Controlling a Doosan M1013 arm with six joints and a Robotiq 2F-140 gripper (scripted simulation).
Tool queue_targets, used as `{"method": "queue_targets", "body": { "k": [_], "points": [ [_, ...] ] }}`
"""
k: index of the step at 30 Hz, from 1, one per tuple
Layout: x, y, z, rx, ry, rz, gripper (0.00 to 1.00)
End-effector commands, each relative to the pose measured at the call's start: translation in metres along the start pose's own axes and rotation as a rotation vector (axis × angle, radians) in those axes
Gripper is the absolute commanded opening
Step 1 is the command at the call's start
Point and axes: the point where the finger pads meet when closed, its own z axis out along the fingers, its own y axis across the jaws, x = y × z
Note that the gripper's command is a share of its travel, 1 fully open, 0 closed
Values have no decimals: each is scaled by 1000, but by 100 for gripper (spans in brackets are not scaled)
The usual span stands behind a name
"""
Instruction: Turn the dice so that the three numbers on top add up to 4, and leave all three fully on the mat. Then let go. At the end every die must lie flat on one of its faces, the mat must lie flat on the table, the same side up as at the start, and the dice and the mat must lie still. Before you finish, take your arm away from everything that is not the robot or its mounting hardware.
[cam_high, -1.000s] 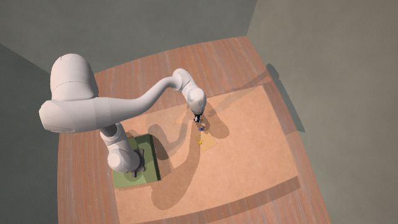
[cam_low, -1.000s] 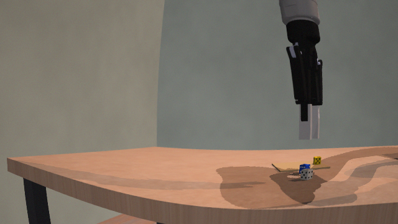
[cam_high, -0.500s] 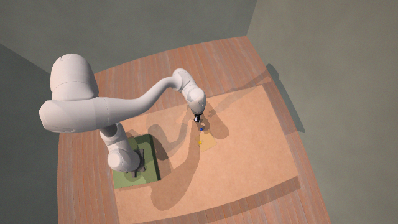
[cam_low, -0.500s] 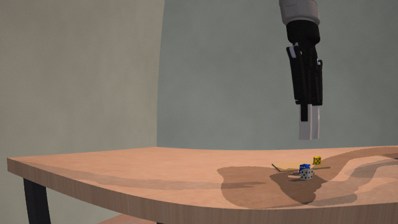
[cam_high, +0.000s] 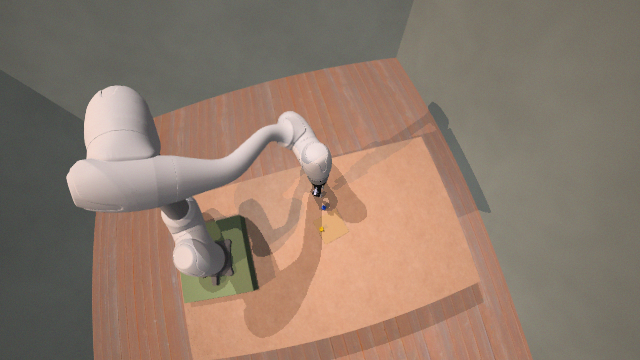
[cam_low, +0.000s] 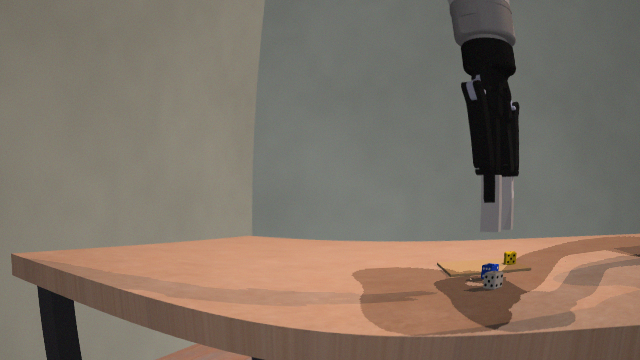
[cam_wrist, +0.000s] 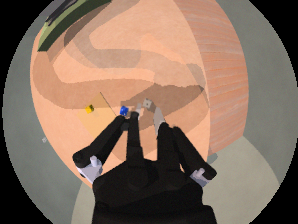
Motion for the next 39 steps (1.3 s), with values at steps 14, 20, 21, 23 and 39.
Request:
{"method": "queue_targets", "body": {
  "k": [14,20,21,23,39],
  "points": [
    [0,0,21,0,0,0,21],
    [0,0,30,0,0,0,21],
    [0,0,31,0,0,0,21],
    [0,0,34,0,0,0,21],
    [0,0,43,0,0,0,21]
  ]
}}
